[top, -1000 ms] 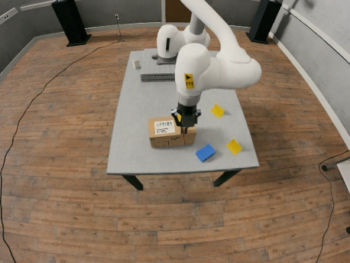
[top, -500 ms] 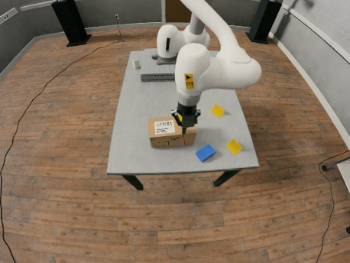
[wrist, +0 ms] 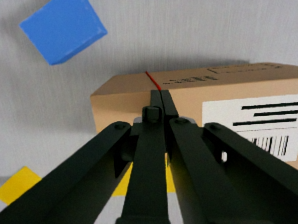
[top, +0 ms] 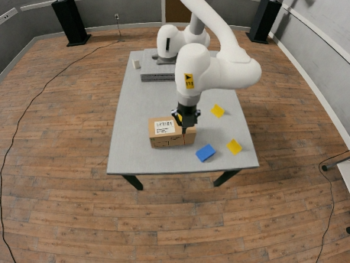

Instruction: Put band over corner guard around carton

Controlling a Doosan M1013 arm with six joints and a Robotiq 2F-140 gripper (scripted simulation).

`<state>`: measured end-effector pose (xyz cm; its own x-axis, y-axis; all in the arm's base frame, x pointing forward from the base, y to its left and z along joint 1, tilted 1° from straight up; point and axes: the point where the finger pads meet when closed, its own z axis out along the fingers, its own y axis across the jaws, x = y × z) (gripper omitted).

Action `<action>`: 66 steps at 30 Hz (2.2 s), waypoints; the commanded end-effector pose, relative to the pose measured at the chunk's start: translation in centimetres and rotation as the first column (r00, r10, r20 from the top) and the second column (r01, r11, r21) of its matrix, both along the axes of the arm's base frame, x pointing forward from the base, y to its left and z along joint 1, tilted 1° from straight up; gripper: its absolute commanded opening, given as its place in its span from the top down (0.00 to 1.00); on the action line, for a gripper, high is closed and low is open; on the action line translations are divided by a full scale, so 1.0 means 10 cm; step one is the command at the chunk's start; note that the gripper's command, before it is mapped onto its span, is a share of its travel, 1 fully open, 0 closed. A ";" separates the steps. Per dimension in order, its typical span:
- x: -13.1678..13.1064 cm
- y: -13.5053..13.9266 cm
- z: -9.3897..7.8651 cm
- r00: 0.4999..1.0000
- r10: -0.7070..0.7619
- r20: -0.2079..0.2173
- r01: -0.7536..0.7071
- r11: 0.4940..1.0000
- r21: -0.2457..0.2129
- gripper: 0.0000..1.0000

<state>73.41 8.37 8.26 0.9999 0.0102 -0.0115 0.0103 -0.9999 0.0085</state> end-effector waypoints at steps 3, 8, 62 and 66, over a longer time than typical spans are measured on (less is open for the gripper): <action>0.01 0.00 0.01 1.000 0.000 0.002 0.000 1.000 0.001 0.90; 0.01 0.00 0.01 1.000 0.000 0.002 0.000 1.000 0.001 0.90; -0.02 0.20 0.03 1.000 0.000 0.002 0.000 1.000 0.001 0.90; -0.02 0.20 0.03 1.000 0.000 0.002 0.000 1.000 0.001 0.90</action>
